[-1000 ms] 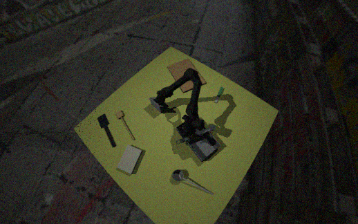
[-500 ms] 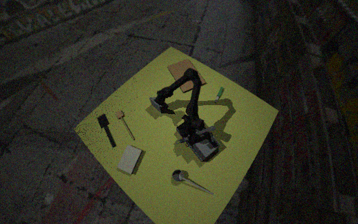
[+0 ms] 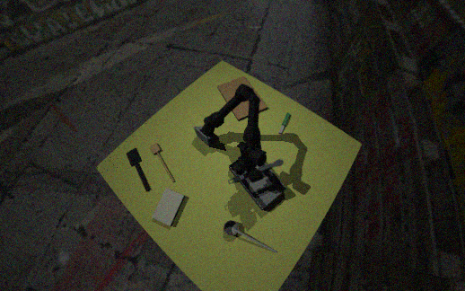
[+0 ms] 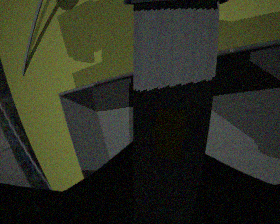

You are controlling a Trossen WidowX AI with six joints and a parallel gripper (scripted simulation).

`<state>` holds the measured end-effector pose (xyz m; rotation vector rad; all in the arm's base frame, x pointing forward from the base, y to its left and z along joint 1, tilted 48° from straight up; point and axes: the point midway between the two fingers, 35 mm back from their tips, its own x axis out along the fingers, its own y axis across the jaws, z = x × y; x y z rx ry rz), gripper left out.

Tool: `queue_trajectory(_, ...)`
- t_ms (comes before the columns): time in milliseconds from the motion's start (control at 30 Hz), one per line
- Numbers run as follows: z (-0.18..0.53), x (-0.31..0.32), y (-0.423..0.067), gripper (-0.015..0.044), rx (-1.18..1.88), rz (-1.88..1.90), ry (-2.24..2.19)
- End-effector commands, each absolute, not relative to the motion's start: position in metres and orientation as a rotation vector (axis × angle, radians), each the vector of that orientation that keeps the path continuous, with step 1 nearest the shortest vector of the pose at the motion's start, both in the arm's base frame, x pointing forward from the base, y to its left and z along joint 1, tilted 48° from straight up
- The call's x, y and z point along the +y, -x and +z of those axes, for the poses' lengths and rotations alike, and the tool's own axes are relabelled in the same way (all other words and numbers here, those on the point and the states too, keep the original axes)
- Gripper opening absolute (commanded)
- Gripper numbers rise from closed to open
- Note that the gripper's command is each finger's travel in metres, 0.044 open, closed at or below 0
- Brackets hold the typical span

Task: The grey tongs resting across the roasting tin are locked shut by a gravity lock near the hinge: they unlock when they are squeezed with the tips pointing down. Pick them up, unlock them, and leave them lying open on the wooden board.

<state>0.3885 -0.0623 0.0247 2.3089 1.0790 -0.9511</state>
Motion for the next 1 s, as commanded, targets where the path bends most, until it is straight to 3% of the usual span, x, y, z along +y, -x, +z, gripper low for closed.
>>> queue_trajectory(0, 0.0282, -0.0623, -0.3873, -0.0150, 1.096, -0.946, -2.303)
queue_trajectory(967, 0.0218, -0.0608, -0.3886, -0.0150, 1.417, -1.069, -2.163)
